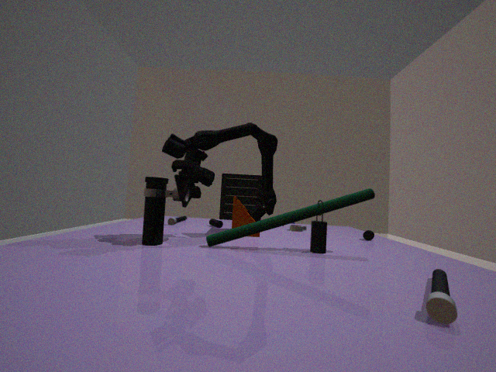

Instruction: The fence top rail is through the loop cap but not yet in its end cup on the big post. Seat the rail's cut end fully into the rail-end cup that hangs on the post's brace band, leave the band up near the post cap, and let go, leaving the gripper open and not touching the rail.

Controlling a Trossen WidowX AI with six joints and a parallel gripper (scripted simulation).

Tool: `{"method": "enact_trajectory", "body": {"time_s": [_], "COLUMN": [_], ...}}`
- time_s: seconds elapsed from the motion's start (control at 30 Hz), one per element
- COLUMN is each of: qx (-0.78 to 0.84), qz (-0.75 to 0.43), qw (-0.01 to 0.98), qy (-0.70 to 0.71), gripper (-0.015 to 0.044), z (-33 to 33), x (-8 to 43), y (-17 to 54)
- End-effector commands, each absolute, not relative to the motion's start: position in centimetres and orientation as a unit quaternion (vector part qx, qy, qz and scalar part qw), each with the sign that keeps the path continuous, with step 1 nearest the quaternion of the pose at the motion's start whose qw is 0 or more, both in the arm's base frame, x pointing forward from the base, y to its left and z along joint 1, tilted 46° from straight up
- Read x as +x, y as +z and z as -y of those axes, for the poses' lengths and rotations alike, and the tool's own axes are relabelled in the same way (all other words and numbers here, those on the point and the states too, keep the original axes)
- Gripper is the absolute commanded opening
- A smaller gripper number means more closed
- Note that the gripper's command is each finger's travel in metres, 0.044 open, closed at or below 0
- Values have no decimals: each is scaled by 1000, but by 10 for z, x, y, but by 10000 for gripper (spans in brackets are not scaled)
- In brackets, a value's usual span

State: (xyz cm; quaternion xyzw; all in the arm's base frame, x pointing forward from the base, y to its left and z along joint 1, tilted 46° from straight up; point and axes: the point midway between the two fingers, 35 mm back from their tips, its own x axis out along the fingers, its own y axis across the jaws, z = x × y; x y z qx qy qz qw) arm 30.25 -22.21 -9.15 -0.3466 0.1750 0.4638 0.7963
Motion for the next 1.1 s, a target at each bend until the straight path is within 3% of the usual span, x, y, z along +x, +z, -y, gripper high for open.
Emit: {"method": "enact_trajectory", "body": {"time_s": [0.0,0.3,0.7,1.07], "qx": [-347,-347,-342,57], "qz": [-175,-173,-177,-394], "qw": [796,796,798,864], "qy": [464,465,463,308], "gripper": [210,440,440,440], "z": [222,223,223,217], "x": [302,302,301,293], "y": [-92,-65,-39,47]}}
